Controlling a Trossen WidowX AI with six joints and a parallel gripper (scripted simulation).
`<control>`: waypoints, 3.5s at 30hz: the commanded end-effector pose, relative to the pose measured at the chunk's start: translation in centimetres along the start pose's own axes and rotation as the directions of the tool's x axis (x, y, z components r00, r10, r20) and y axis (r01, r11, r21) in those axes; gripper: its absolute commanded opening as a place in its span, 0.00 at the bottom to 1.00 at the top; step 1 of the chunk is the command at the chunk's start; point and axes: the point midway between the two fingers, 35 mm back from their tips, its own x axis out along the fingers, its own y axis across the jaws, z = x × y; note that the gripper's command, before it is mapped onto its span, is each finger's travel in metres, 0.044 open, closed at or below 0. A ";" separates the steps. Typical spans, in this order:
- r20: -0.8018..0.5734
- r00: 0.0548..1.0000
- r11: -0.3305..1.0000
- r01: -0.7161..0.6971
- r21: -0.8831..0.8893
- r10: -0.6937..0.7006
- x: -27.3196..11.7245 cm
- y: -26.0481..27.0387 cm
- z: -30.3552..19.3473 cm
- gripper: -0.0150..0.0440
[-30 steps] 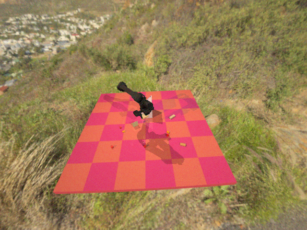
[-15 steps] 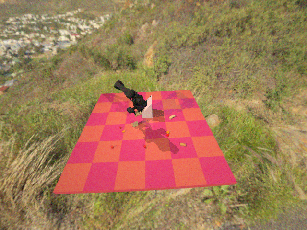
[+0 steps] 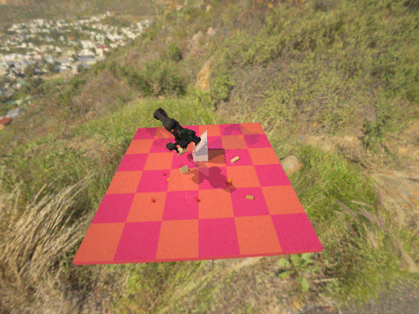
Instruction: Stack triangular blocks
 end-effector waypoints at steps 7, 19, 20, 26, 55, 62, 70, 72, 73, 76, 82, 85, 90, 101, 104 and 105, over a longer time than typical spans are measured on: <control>-0.003 1.000 1.000 0.007 -0.019 -0.007 0.3 -0.7 -3.8 0.25; -0.007 1.000 1.000 0.008 0.003 -0.008 2.4 -0.8 -4.5 0.25; -0.008 1.000 1.000 0.008 0.010 -0.008 2.8 -0.8 -4.3 0.25; -0.017 1.000 0.999 0.013 0.049 -0.013 5.5 -1.0 -3.3 0.25; -0.035 0.999 0.996 0.031 0.087 -0.028 10.7 -1.2 -2.1 0.25; -0.035 0.999 0.996 0.035 0.085 -0.032 10.7 -1.2 -2.1 0.25; -0.035 0.999 0.996 0.036 0.085 -0.034 10.8 -1.2 -2.1 0.25; -0.035 0.999 0.996 0.036 0.085 -0.034 10.9 -1.2 -2.1 0.25; -0.035 0.999 0.996 0.036 0.085 -0.034 11.0 -1.2 -2.0 0.25; -0.035 0.999 0.996 0.036 0.085 -0.034 11.2 -1.2 -2.0 0.25; -0.035 0.999 0.996 0.037 0.085 -0.034 11.5 -1.3 -1.8 0.25; -0.035 0.999 0.996 0.037 0.085 -0.034 11.7 -1.3 -1.7 0.25; -0.035 0.999 0.996 0.037 0.085 -0.034 12.0 -1.3 -1.6 0.25; -0.036 0.999 0.996 0.038 0.086 -0.035 12.7 -1.3 -1.4 0.25; -0.036 0.999 0.995 0.039 0.087 -0.036 12.9 -1.3 -1.3 0.25; -0.036 0.999 0.995 0.039 0.087 -0.036 12.9 -1.3 -1.3 0.25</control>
